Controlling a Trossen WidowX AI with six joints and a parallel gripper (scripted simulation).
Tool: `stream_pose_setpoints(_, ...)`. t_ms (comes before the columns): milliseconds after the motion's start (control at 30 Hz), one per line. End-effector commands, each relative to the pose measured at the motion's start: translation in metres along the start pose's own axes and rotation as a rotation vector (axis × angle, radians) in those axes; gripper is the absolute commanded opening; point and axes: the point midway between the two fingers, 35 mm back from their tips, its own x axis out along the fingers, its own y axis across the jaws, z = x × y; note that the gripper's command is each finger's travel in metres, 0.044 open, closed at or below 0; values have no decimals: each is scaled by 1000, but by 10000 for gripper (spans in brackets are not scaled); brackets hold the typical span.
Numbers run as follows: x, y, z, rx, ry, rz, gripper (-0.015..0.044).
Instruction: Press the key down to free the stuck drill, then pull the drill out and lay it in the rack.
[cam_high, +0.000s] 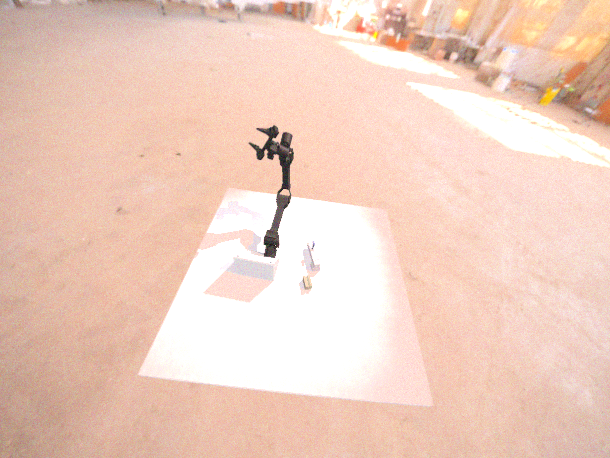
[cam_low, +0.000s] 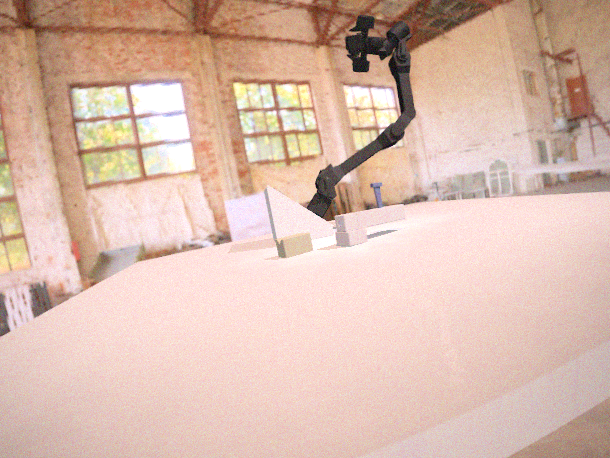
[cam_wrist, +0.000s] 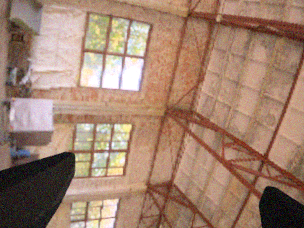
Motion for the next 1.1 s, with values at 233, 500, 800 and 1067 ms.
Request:
stream_pose_setpoints(233, 0, 0, 0, 0, 0, 0, 190)
stream_pose_setpoints(500, 0, -14, 48, 51, -158, -57, 0)
stream_pose_setpoints(800, -21, -36, 162, 88, -554, -134, 0)
stream_pose_setpoints(1067, -73, -43, 251, 110, -893, -135, 0)
